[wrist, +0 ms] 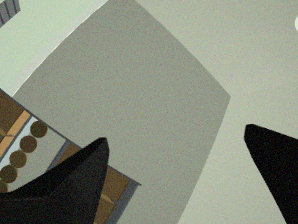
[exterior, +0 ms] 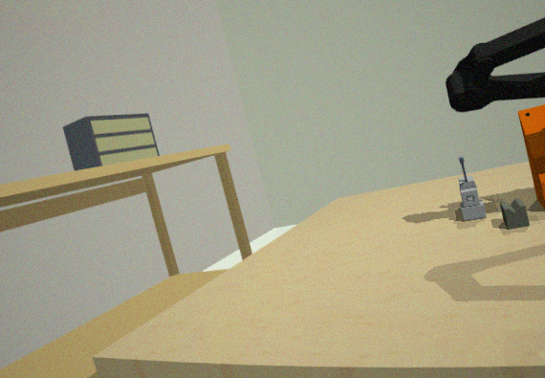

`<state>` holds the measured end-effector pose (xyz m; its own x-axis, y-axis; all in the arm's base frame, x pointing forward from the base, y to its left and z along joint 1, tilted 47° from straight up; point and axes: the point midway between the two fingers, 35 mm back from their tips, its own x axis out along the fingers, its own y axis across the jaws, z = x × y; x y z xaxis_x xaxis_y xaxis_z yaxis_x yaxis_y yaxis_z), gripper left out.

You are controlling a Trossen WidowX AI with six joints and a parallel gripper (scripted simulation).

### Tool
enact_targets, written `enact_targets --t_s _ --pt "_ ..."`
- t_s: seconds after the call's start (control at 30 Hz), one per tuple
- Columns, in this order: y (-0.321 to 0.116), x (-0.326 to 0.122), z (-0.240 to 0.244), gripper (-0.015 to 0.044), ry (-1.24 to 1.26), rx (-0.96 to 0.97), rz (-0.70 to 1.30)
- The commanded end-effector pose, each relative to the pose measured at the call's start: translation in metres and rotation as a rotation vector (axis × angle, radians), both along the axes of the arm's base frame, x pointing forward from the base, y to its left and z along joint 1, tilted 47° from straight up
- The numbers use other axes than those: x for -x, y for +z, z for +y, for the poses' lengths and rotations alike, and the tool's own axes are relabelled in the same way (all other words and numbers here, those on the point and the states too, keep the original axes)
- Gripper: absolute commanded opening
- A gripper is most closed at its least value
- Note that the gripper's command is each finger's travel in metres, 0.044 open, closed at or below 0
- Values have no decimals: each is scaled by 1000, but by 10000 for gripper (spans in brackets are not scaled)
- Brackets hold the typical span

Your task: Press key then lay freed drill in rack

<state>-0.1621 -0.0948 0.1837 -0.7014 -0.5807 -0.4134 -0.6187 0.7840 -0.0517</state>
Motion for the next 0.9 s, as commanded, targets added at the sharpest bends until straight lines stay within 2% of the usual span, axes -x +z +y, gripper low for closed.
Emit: enact_targets --t_s 0.0,0.27,0.47,0.7,0.87 --pt "0 0 0 374 0 0 0" --pt "0 0 -1 164 13 -8 2" --pt "-8 -21 -47 6 466 -254 97" --pt "-20 -64 -97 0 1067 -495 330" --pt "-32 -107 -126 0 1523 -595 567"
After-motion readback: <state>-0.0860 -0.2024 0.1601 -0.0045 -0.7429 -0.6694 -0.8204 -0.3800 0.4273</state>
